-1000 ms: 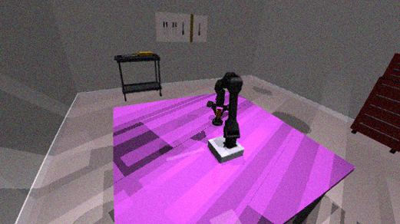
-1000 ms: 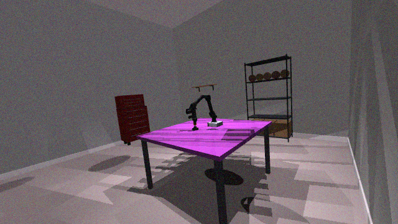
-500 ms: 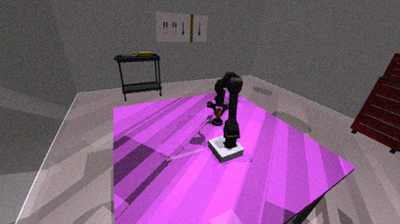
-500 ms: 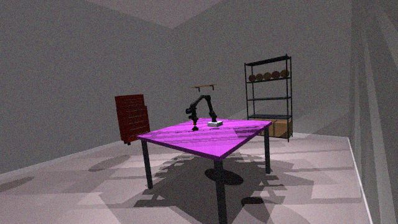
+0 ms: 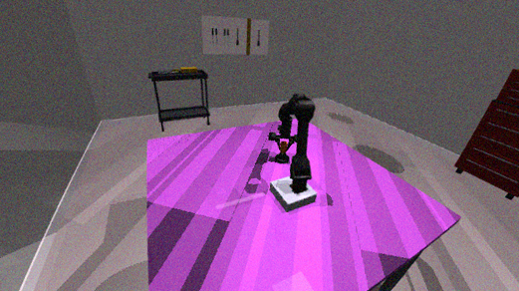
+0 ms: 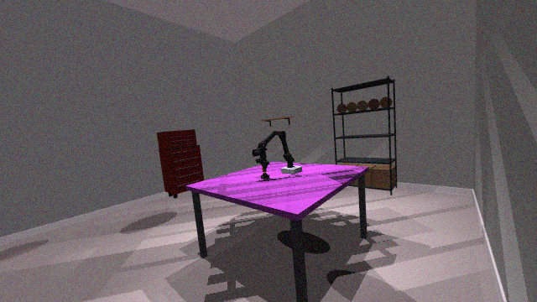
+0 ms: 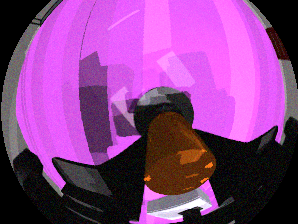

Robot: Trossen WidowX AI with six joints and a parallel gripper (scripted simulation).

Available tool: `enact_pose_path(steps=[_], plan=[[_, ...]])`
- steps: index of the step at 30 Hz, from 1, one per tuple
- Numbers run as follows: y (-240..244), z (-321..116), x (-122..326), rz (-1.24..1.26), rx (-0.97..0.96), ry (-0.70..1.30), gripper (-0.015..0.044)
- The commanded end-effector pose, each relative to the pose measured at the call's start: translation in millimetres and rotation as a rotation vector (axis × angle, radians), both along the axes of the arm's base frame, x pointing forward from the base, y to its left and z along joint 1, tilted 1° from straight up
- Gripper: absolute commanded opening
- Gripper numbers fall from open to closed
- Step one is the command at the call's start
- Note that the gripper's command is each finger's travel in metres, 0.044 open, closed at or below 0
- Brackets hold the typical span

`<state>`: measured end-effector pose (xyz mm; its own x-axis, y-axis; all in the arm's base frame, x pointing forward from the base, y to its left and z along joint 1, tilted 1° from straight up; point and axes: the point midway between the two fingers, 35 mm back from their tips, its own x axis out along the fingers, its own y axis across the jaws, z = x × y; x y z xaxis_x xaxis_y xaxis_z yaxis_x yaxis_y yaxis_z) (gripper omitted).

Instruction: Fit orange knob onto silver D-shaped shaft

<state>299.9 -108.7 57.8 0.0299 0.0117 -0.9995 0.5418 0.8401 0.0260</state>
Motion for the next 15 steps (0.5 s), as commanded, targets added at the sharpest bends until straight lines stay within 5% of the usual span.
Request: enact_pose_path(steps=[1,15], plan=[[0.0,1.1,-0.4,0.004,-0.002,-0.001,0.0000],[-1.2,5.2,1.5,0.213,-0.008,-0.004,0.0000]])
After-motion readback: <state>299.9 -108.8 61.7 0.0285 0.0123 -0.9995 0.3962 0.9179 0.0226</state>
